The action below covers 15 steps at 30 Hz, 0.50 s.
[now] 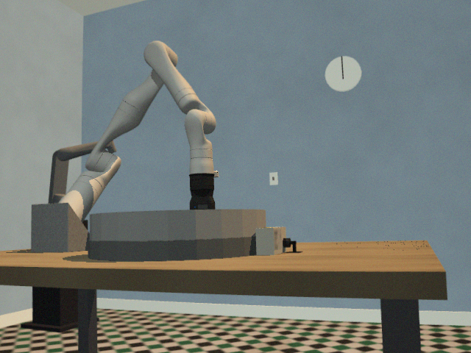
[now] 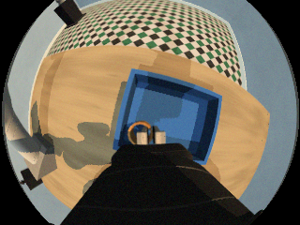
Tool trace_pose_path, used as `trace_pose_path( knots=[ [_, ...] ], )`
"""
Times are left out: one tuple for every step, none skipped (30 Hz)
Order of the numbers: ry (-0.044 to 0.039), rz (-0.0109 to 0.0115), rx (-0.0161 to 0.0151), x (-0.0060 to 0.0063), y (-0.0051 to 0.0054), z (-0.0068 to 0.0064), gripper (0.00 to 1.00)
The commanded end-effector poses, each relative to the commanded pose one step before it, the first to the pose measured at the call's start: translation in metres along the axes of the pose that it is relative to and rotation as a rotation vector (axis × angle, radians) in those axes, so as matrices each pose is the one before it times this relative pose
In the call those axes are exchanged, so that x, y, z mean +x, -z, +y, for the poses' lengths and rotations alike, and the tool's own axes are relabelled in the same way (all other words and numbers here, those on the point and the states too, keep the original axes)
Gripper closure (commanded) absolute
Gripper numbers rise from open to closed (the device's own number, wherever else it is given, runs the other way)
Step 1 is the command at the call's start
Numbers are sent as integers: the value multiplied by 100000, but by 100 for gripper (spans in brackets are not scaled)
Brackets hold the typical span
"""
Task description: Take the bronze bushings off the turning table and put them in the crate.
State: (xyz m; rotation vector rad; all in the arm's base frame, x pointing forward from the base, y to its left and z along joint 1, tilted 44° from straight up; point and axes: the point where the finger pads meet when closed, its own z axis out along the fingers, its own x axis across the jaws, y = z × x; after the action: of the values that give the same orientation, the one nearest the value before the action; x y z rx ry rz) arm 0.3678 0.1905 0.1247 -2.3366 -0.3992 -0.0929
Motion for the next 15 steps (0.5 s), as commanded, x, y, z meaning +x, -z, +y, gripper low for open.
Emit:
trace_pose_path(
  knots=[
    [-20, 99, -45, 35, 31, 24, 100],
    [0, 0, 0, 0, 0, 0, 100],
    [-3, 14, -13, 3, -163, 4, 100],
    [2, -5, 5, -1, -172, -2, 100],
    [2, -5, 5, -1, -172, -2, 100],
    [2, -5, 5, -1, -172, -2, 100],
    [2, -5, 5, -1, -172, -2, 100],
    [0, 0, 0, 0, 0, 0, 100],
    [0, 0, 0, 0, 0, 0, 100],
    [0, 0, 0, 0, 0, 0, 100],
    [0, 0, 0, 0, 0, 0, 100],
    [0, 0, 0, 0, 0, 0, 100],
    [0, 0, 0, 0, 0, 0, 100],
    [0, 0, 0, 0, 0, 0, 100],
    [0, 0, 0, 0, 0, 0, 100]
  ],
)
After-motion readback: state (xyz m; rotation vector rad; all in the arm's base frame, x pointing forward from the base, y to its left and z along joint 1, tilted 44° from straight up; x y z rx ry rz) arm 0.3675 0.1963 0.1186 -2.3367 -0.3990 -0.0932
